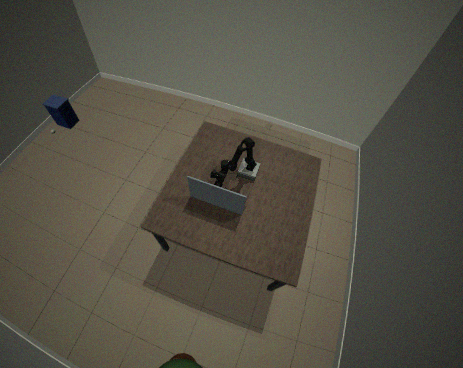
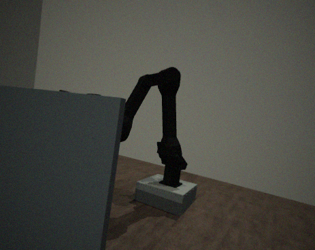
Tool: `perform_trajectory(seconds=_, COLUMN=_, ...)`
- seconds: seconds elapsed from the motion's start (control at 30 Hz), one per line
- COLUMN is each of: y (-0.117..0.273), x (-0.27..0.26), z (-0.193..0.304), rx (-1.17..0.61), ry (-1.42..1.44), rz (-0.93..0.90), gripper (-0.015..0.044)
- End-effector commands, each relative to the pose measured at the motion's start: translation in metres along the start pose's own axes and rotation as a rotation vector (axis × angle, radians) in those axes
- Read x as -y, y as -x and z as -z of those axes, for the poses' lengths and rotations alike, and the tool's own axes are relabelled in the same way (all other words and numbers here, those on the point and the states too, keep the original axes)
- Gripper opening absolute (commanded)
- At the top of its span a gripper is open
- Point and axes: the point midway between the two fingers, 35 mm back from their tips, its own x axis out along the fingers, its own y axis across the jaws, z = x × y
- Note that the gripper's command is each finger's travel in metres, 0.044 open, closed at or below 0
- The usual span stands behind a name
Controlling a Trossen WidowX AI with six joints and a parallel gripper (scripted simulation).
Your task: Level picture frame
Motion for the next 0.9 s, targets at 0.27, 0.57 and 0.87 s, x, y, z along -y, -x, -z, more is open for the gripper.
perform_trajectory(seconds=0.27, y=-0.0001, x=0.0022, z=-0.0006, rx=-0.002, ry=0.000, rz=-0.007, gripper=0.0000)
perform_trajectory(seconds=0.57, y=-0.0001, x=0.0048, z=-0.0012, rx=0.000, ry=0.000, rz=-0.006, gripper=0.0000)
perform_trajectory(seconds=0.87, y=-0.0001, x=0.0048, z=-0.0018, rx=0.005, ry=0.001, rz=-0.002, gripper=0.0000)
